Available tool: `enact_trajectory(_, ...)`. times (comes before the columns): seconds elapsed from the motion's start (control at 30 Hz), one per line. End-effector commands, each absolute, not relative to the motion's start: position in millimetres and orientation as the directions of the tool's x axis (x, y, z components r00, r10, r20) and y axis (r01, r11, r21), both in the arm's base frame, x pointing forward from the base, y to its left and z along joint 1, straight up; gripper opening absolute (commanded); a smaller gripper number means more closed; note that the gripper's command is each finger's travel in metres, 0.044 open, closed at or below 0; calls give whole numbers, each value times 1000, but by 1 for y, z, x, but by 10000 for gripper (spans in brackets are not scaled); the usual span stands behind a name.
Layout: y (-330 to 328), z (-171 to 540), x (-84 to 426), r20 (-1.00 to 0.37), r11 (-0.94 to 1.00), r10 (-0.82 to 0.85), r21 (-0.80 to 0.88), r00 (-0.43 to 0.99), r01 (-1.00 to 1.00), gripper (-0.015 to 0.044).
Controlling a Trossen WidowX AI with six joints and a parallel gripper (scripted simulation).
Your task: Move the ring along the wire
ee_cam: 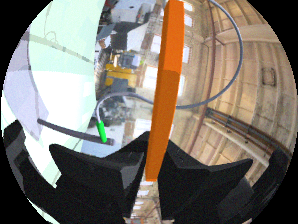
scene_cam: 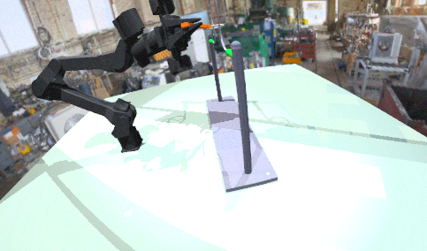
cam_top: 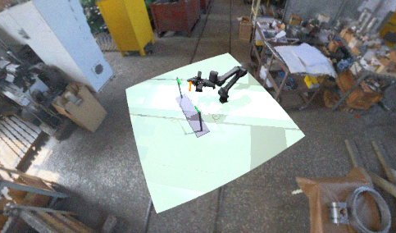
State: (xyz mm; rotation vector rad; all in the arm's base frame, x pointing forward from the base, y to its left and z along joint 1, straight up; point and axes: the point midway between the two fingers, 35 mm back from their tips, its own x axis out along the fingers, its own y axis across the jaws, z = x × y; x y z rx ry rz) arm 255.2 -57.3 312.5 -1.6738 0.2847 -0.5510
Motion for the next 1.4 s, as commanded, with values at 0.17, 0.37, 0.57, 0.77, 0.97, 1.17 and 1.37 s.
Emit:
enact_trajectory(0.17, -59, 291, 255, 126, -45, -506, -992, 853, 120, -150)
enact_trajectory(0.37, -58, 271, 255, 52, 88, -516, -990, 855, 113, -150)
enact_trajectory(0.57, -53, 250, 255, -29, 230, -516, -967, 856, 106, -150)
enact_trajectory(0.77, -46, 230, 255, -112, 372, -504, -923, 856, 98, -150)
enact_trajectory(0.97, -36, 213, 255, -183, 491, -483, -867, 857, 92, -150)
enact_trajectory(1.17, -23, 195, 256, -254, 616, -442, -783, 861, 86, -150)
enact_trajectory(1.37, -8, 174, 263, -280, 741, -350, -666, 894, 82, -150)
